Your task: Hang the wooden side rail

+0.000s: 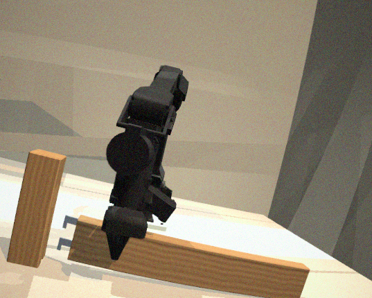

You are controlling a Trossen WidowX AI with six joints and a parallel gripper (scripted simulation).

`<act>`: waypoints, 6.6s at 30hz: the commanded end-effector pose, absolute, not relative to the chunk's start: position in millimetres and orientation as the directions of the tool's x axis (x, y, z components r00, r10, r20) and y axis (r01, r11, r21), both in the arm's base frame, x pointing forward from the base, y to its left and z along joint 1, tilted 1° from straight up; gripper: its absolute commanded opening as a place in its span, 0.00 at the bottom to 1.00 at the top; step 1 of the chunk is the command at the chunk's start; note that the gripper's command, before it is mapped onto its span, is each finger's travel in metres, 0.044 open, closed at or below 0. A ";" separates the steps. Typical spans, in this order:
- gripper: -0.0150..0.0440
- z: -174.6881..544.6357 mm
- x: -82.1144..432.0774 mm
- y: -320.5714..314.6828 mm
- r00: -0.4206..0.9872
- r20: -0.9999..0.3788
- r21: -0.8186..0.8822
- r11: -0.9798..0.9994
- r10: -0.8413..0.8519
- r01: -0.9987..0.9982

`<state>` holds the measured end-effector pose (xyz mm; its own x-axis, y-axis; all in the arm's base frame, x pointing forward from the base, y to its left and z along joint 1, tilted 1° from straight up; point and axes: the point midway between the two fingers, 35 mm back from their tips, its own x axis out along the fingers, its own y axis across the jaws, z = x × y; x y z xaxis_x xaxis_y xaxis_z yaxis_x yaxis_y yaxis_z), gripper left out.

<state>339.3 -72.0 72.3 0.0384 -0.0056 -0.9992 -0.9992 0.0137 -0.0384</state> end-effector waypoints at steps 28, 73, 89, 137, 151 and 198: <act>0.25 75.5 342.2 -76.2 0.046 -0.999 -0.046 0.012 -0.011 -0.999; 0.25 75.9 342.4 -80.6 0.046 -0.999 -0.046 0.012 -0.011 -0.999; 0.25 75.4 341.6 -82.4 0.046 -0.999 -0.046 0.012 -0.012 -0.999; 0.25 76.3 342.2 -86.8 0.046 -0.999 -0.046 0.012 -0.012 -0.999; 0.25 76.5 342.7 -88.3 0.046 -0.999 -0.046 0.012 -0.012 -0.999; 0.25 76.6 342.4 -92.9 0.046 -0.999 -0.046 0.011 -0.013 -0.999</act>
<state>340.1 -91.4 73.3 0.0374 -0.0076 -0.9993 -0.9992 0.0138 -0.0375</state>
